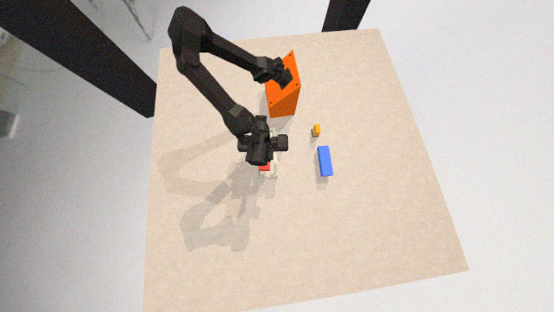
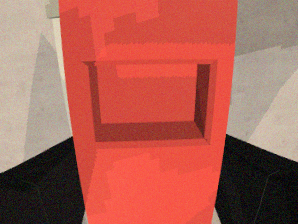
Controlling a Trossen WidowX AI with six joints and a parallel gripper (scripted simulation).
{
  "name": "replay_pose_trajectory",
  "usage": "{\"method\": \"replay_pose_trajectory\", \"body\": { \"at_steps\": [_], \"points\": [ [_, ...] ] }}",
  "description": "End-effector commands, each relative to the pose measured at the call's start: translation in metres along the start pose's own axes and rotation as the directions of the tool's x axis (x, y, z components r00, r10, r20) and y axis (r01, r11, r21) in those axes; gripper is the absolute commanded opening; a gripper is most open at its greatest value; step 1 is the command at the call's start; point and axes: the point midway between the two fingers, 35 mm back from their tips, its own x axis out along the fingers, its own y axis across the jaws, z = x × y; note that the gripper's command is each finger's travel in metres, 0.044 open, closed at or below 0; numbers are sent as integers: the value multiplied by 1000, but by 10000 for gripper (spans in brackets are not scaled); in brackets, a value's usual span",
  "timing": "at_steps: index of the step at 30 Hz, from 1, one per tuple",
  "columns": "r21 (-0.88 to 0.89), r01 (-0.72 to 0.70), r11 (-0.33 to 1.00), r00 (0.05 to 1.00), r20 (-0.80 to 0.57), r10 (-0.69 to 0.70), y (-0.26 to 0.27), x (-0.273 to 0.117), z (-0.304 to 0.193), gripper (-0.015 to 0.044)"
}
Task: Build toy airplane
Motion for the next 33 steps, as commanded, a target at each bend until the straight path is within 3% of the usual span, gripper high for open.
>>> {"method": "replay_pose_trajectory", "body": {
  "at_steps": [1, 20, 25, 30, 33],
  "points": [
    [-6, 0, 1000, 1000, -3, 0, 1, 7, -1, 195],
    [-7, 3, 1000, 1000, -3, -3, -1, 31, -2, 195],
    [-1, 8, 1000, 1000, -4, -8, -2, 29, -2, 162],
    [-1, 8, 1000, 1000, -4, -8, -2, 29, -2, 30],
    [-1, 8, 1000, 1000, -4, -8, -2, 29, -2, 109]
  ]
}}
